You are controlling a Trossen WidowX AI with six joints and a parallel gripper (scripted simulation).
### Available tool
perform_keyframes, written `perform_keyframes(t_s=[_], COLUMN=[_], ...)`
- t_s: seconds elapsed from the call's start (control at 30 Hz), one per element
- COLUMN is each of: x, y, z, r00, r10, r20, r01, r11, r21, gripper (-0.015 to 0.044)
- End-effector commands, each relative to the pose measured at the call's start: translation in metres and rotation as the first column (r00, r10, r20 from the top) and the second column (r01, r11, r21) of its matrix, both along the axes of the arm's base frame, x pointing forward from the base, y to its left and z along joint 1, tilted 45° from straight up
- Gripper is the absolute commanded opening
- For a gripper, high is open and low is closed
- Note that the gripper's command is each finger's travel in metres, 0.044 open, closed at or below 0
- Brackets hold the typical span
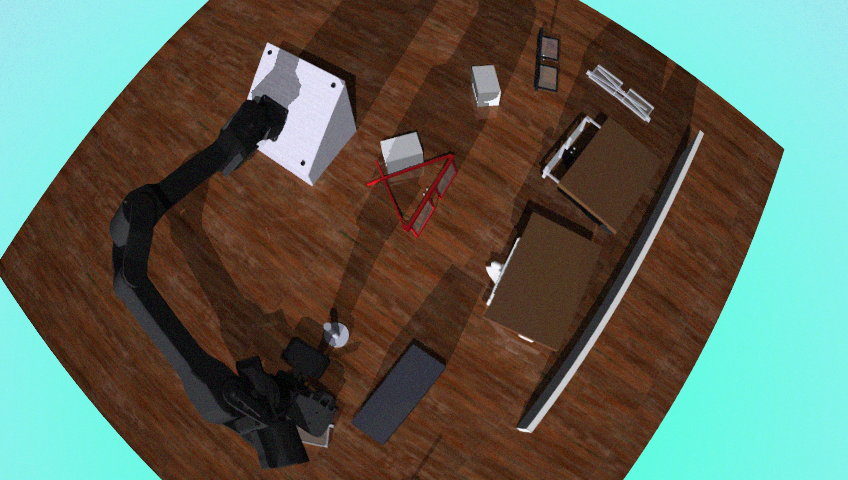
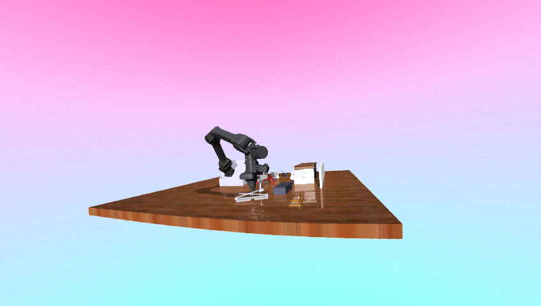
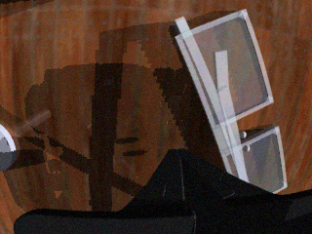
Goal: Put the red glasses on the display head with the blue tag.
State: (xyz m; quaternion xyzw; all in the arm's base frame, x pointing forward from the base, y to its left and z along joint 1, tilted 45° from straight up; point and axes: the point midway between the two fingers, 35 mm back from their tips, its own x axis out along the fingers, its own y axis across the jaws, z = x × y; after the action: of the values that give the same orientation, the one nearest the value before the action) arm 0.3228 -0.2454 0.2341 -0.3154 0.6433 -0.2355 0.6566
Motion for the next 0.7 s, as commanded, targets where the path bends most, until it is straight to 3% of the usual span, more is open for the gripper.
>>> perform_keyframes(t_s=[0.0,0.43,0.67], x=[0.001,0.001,-0.007], y=[-0.002,-0.004,0.065], z=[-0.001,0.005,0.011], r00=[1.000,1.000,1.000], r10=[0.004,0.004,0.004], r20=[-0.008,-0.007,-0.009], r01=[-0.004,-0.004,-0.004], r11=[1.000,1.000,1.000], r21=[0.005,0.005,0.011], gripper=[0.0000,0.0000,0.0000])
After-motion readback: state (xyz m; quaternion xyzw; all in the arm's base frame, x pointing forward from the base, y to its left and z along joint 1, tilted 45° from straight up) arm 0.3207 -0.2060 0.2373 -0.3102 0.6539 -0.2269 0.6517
